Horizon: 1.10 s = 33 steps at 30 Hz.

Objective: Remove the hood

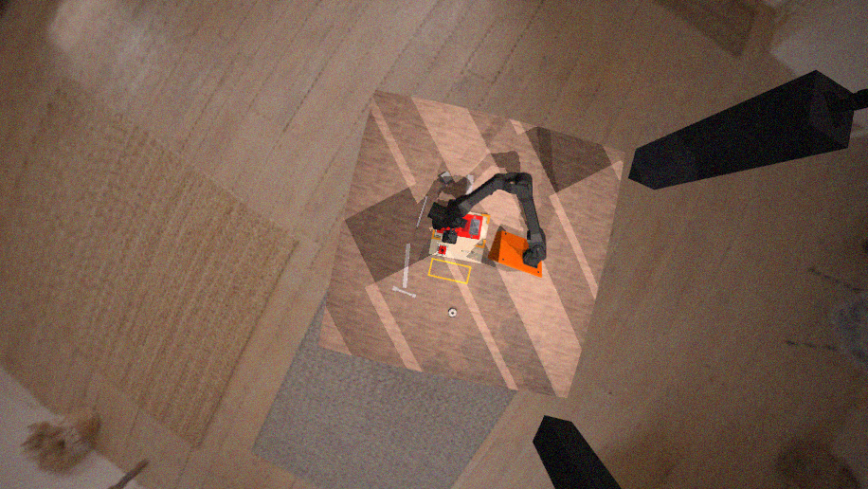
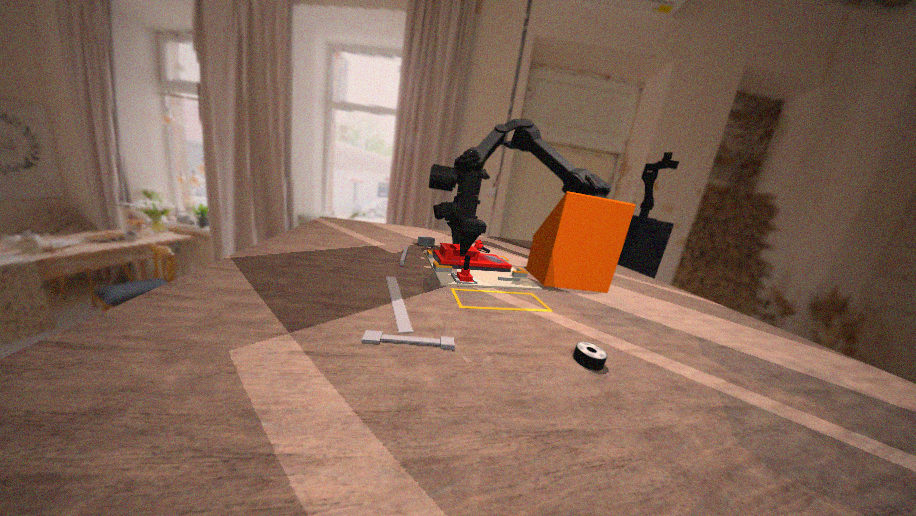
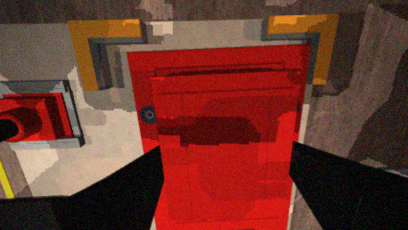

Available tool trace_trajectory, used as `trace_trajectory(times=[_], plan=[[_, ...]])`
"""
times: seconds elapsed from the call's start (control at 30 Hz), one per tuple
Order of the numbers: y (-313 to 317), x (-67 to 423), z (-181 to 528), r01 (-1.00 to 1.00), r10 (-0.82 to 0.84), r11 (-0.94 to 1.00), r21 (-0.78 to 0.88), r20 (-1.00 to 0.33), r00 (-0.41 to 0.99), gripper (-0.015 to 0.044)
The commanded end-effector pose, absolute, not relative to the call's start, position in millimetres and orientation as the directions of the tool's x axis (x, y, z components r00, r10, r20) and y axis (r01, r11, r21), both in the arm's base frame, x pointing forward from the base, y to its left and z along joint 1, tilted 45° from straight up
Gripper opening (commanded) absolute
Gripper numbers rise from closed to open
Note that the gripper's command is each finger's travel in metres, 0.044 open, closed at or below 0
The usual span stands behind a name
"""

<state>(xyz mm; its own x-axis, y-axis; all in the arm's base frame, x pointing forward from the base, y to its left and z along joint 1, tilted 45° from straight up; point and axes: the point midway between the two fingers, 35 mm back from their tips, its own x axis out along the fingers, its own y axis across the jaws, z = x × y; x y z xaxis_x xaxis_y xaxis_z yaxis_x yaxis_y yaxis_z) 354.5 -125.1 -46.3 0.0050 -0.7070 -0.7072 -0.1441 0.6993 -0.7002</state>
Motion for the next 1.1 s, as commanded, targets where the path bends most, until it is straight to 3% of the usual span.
trace_trajectory(times=[0.0,0.13,0.5,1.07], plan=[[-125.2,354.5,-45.8,-0.143,-0.708,0.699,-0.701,-0.706,0.005,0.0302],[-125.2,354.5,-45.8,-0.143,-0.708,0.699,-0.701,-0.706,0.005,0.0275],[-121.2,354.7,-42.0,-0.143,-0.707,0.699,-0.701,-0.707,0.005,0.0],[-113.0,354.9,-34.3,-0.143,-0.707,0.7,-0.7,-0.708,0.005,0.0]])
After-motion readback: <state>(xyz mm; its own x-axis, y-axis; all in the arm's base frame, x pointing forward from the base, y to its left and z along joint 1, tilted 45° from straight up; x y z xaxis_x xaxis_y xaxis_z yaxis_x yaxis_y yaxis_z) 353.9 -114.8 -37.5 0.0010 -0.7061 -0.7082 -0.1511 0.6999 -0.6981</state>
